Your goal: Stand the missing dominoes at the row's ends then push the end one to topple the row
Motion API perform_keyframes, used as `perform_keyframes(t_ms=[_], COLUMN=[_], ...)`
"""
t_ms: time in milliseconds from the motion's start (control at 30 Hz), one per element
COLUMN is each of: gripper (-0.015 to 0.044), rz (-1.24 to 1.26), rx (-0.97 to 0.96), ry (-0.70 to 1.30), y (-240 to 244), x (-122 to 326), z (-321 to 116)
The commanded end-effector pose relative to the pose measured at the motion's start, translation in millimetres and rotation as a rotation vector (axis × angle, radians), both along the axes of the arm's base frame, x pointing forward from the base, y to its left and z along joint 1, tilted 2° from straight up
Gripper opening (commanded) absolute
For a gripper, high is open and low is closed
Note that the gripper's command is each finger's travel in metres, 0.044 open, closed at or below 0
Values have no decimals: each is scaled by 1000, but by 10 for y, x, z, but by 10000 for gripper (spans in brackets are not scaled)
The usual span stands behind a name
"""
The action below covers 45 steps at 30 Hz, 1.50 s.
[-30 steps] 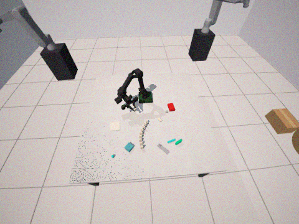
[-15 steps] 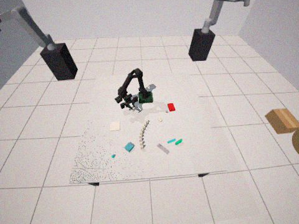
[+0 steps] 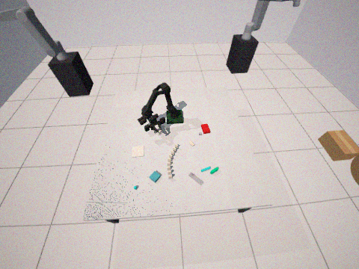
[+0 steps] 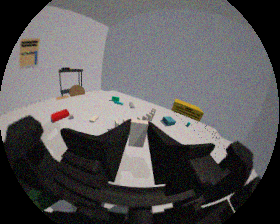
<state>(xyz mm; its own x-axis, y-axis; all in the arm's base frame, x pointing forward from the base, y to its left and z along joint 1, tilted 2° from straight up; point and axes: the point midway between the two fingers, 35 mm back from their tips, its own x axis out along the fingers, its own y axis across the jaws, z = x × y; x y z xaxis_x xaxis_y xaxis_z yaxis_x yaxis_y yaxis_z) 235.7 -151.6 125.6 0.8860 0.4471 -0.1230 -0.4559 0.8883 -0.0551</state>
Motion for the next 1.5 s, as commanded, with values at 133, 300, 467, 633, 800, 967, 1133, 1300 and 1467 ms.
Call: perform_keyframes(t_ms=[133,300,467,633,800,967,1133,1300,1467], gripper=[107,107,107,107,107,107,186,317,440], rz=[-1,0,0,0,0,0,0,0,0], rx=[24,24,25,25,25,25,25,25,25], ry=[8,10,12,13,13,13,13,13,13], y=[-11,-9,11,43,44,44,44,44,44], x=[21,30,29,21,21,21,21,21,21], z=[-371,-598,-816,-996,-1003,-1003,-1003,-1003,-1003])
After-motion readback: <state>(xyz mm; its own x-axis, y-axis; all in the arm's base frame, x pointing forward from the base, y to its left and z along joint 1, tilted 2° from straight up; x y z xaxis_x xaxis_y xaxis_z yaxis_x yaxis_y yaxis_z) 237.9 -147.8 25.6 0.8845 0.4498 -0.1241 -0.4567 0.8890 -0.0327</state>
